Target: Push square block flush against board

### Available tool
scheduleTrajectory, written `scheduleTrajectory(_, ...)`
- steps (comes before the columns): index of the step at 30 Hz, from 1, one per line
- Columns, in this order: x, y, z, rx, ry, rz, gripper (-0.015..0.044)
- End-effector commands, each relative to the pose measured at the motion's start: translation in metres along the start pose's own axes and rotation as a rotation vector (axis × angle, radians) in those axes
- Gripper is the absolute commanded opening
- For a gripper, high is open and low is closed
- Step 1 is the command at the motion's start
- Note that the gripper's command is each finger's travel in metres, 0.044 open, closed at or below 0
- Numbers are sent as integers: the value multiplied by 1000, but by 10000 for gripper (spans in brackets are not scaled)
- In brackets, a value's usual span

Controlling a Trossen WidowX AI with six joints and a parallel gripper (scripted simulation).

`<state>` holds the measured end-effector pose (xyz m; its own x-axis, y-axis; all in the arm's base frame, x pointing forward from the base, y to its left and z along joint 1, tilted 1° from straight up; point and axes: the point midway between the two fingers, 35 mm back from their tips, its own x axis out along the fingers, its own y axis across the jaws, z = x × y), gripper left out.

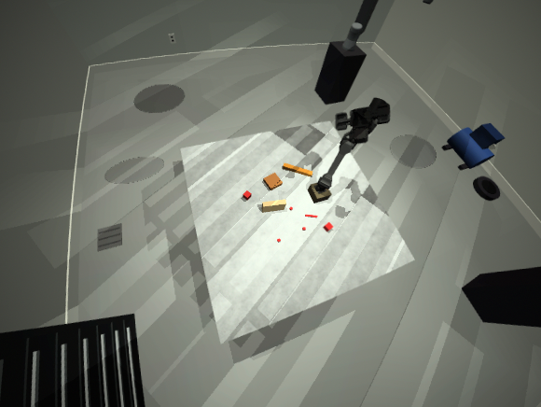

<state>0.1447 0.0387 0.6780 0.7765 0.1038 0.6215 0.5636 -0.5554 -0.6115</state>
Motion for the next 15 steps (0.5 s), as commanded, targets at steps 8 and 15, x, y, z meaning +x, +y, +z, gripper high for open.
scheduleTrajectory(8, 28, 42, 65, -10, -117, 129, 0)
scheduleTrajectory(15, 42, 82, 112, -8, -222, 244, 0)
